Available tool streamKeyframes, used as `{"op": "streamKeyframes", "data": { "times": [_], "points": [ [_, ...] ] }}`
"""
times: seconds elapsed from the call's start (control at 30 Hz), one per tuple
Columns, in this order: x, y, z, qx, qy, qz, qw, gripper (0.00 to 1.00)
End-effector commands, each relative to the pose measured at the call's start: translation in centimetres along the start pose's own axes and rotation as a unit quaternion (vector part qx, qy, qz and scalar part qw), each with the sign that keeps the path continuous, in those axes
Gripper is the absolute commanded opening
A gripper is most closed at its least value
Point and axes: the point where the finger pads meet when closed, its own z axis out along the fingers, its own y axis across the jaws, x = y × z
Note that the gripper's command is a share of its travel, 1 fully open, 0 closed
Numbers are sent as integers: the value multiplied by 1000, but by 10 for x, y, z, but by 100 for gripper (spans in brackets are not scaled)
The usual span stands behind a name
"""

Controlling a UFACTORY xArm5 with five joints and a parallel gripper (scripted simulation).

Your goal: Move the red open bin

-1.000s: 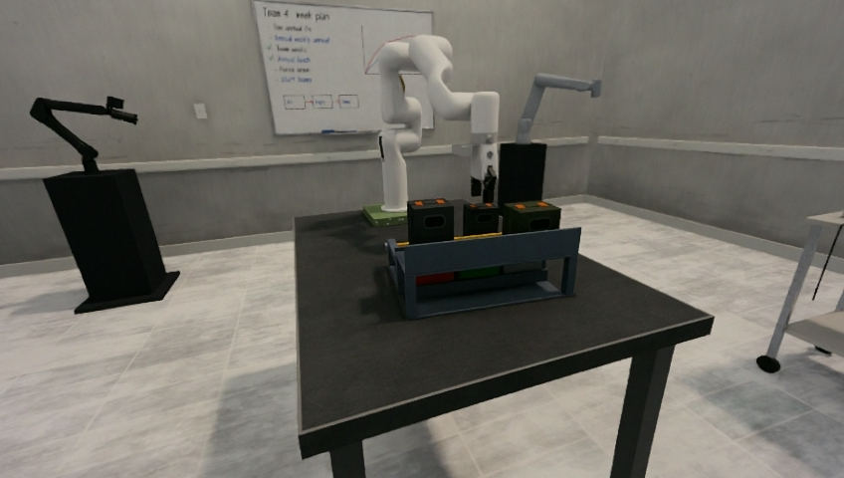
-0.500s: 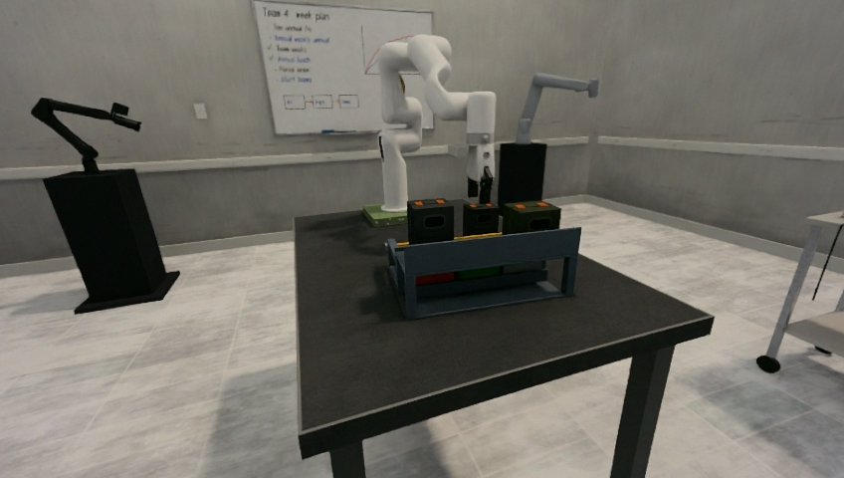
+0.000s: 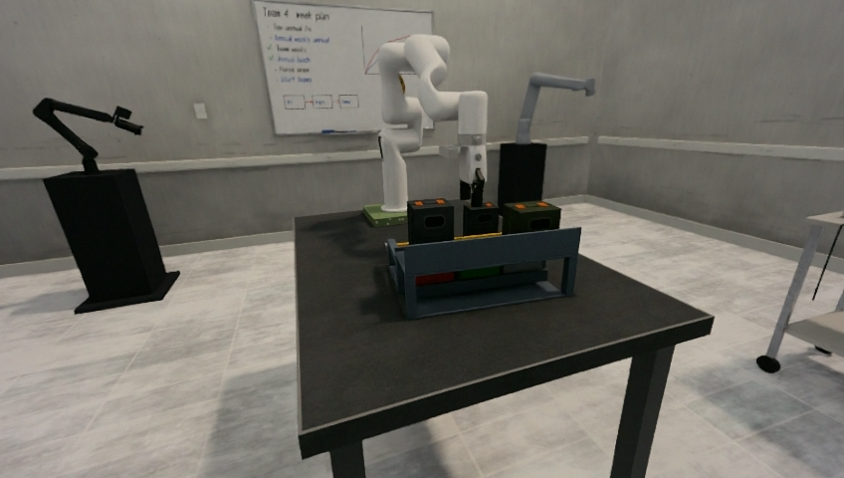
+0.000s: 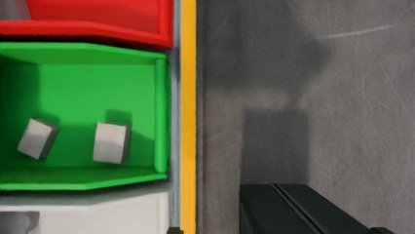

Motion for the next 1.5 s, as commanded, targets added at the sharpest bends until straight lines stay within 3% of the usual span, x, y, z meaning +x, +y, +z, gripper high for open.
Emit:
{"op": "streamKeyframes", "data": {
  "times": [0.0, 0.87, 1.37, 1.4, 1.47],
  "points": [
    [10, -9, -2, 2, -2, 0, 1000, 100],
    [63, -45, -2, 2, -1, 0, 1000, 100],
    [64, -46, -2, 2, -1, 0, 1000, 100],
    [64, -46, -2, 2, -1, 0, 1000, 48],
    [64, -46, -2, 2, -1, 0, 1000, 48]
  ]
}}
